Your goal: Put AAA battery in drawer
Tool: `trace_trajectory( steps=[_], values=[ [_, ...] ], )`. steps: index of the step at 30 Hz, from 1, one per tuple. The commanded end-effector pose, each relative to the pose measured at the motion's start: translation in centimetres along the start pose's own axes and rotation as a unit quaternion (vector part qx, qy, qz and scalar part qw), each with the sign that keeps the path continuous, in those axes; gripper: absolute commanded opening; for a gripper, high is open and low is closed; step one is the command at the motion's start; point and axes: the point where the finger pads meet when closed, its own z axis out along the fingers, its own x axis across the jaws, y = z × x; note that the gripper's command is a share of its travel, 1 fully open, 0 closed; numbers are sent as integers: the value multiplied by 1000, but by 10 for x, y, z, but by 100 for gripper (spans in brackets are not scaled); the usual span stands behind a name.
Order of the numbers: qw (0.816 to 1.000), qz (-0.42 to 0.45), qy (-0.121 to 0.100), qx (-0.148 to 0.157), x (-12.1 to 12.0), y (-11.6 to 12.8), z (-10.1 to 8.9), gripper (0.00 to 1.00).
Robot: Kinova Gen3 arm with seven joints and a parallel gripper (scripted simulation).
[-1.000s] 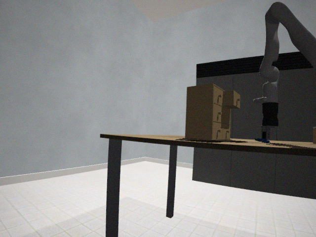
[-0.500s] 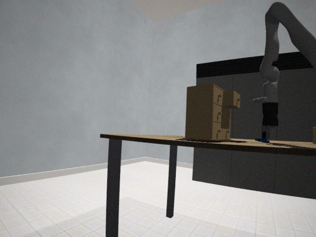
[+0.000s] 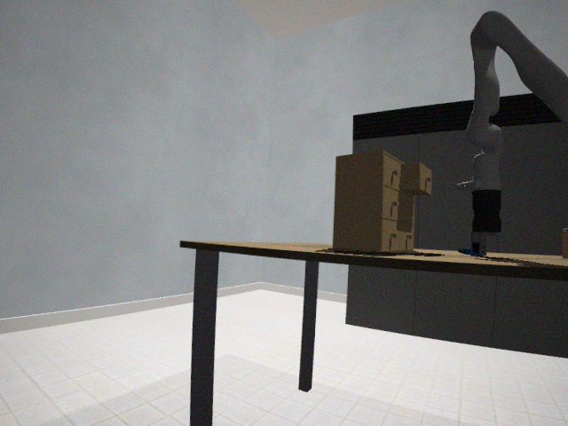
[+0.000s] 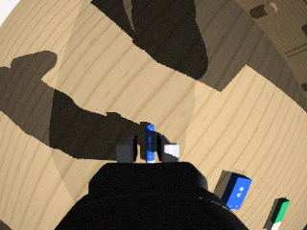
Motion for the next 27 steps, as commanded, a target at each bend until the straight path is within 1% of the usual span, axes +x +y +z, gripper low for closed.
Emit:
trace_trajectory(
  steps=[1, 21, 22, 27],
  values=[
    [1000, 3, 2, 2, 4, -1, 2, 54],
    [1000, 3, 2, 3, 4, -1, 1, 54],
    [1000, 3, 2, 3, 4, -1, 1, 24],
    [1000, 3, 2, 3, 4, -1, 1, 24]
  ],
)
